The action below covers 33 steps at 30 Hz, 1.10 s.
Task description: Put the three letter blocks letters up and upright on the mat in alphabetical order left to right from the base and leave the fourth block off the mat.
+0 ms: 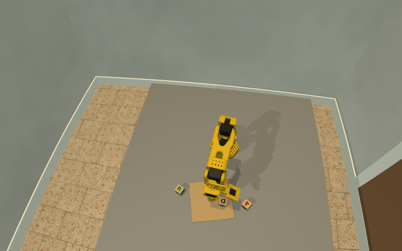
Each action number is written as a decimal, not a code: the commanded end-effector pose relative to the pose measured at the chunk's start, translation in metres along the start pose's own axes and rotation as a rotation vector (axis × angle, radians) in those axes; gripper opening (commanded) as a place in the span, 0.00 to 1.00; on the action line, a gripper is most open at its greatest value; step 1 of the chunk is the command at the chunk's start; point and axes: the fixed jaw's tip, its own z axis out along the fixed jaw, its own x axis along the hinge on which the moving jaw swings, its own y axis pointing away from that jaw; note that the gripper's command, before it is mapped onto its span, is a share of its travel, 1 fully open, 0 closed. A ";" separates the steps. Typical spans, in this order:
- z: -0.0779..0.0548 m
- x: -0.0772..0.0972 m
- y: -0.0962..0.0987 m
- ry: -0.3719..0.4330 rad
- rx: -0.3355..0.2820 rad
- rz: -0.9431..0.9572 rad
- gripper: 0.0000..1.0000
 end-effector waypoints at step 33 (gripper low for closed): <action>-0.006 0.002 -0.009 -0.002 0.079 -0.001 0.00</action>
